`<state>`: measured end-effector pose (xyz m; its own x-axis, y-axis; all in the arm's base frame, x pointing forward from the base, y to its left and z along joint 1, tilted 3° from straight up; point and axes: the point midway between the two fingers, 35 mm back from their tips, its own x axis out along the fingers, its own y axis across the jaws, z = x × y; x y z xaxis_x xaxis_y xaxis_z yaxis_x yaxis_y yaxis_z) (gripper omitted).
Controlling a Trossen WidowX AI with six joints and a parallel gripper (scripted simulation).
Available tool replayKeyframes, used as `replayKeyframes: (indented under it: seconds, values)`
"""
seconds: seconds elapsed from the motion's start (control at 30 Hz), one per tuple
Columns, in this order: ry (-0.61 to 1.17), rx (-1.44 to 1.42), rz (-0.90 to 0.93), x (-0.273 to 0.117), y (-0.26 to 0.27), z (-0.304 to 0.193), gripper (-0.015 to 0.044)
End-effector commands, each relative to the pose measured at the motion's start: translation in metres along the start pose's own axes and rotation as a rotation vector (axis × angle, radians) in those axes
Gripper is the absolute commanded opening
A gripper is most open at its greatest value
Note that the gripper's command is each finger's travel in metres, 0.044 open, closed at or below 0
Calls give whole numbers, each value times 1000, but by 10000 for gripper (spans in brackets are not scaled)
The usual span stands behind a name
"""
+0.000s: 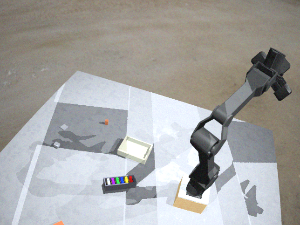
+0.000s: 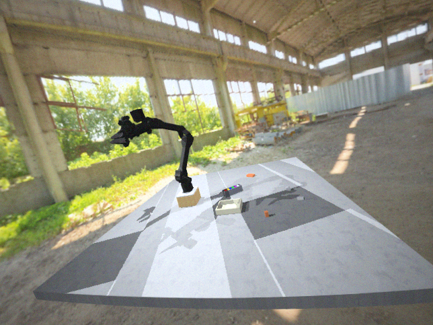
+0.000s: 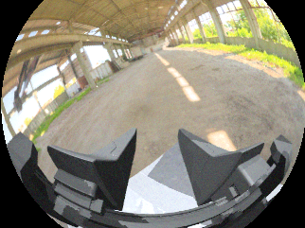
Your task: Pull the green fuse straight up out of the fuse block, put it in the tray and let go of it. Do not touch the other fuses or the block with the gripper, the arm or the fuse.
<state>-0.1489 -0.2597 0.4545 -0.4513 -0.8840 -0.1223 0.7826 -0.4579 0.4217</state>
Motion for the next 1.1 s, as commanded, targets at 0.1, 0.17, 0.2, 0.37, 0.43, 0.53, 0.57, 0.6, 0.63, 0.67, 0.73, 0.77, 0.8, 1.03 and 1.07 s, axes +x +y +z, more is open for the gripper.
replayKeyframes:
  seconds: [0.1, 0.17, 0.2, 0.37, 0.43, 0.53, 0.57, 0.6, 0.63, 0.67, 0.73, 0.77, 0.8, 1.03, 1.07]
  values:
    - [88, 19, 37, 8, 16, -30, 95]
    - [168, 30, 75, 15, 31, -56, 66]
    - [212, 34, 98, 19, 41, -69, 66]
    - [424, 11, 207, 23, 89, -137, 66]
    - [500, -21, 250, 17, 107, -163, 66]
    - [576, -54, 291, 9, 124, -190, 66]
    - [603, -58, 301, 6, 130, -200, 66]
    - [637, -65, 314, 2, 137, -211, 66]
    - [676, -74, 328, -3, 145, -225, 66]
    - [718, -85, 345, -10, 153, -239, 66]
    - [801, -113, 376, -26, 168, -268, 66]
    - [841, -130, 391, -35, 175, -282, 66]
    - [878, -146, 403, -44, 181, -295, 66]
    - [1127, -297, 472, -125, 206, -384, 66]
    - [1159, -323, 477, -138, 207, -396, 66]
